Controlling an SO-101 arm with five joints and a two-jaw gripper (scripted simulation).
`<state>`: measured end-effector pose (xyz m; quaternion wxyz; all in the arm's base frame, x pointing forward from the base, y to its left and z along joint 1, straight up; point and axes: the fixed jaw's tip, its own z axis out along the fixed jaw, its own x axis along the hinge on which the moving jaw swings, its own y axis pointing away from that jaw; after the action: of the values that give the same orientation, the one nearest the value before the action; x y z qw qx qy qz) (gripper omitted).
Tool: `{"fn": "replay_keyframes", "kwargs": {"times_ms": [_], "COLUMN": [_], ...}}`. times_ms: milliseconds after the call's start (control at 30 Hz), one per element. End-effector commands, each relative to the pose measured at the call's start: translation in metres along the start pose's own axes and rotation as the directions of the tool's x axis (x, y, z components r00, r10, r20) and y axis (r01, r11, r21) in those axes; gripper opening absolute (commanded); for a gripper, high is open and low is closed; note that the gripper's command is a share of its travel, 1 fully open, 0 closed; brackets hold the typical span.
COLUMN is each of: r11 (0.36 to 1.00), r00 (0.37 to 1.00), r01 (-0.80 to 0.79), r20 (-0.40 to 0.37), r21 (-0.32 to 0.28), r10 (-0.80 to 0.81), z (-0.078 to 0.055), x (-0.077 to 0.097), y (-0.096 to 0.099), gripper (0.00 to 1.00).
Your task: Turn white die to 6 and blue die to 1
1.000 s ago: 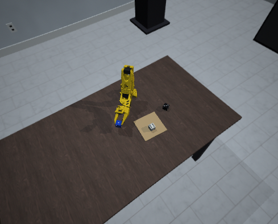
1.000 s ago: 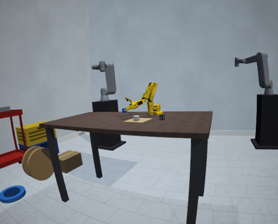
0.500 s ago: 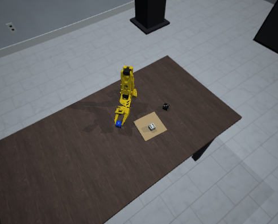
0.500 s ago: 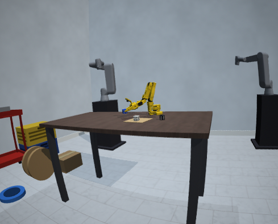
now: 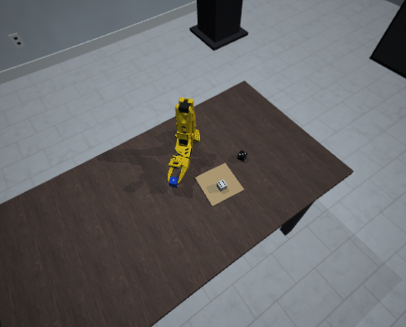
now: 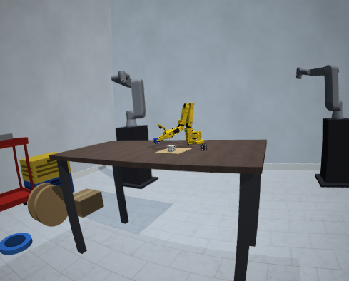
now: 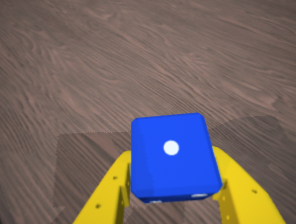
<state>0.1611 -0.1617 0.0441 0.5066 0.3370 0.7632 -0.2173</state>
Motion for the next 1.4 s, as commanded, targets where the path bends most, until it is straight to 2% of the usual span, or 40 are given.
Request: {"fn": "replay_keyframes", "kwargs": {"times_ms": [0,1367], "r11": [1.000,1.000], "r00": [0.999,0.999], "r01": [0.002,0.002], "r20": [0.039,0.039], "r21": [0.009,0.009], "r10": [-0.003,-0.003], "z": [0.002,0.008], "x": [-0.006,0.008], "y": [-0.002,-0.002], "gripper": [0.00,0.00]}}
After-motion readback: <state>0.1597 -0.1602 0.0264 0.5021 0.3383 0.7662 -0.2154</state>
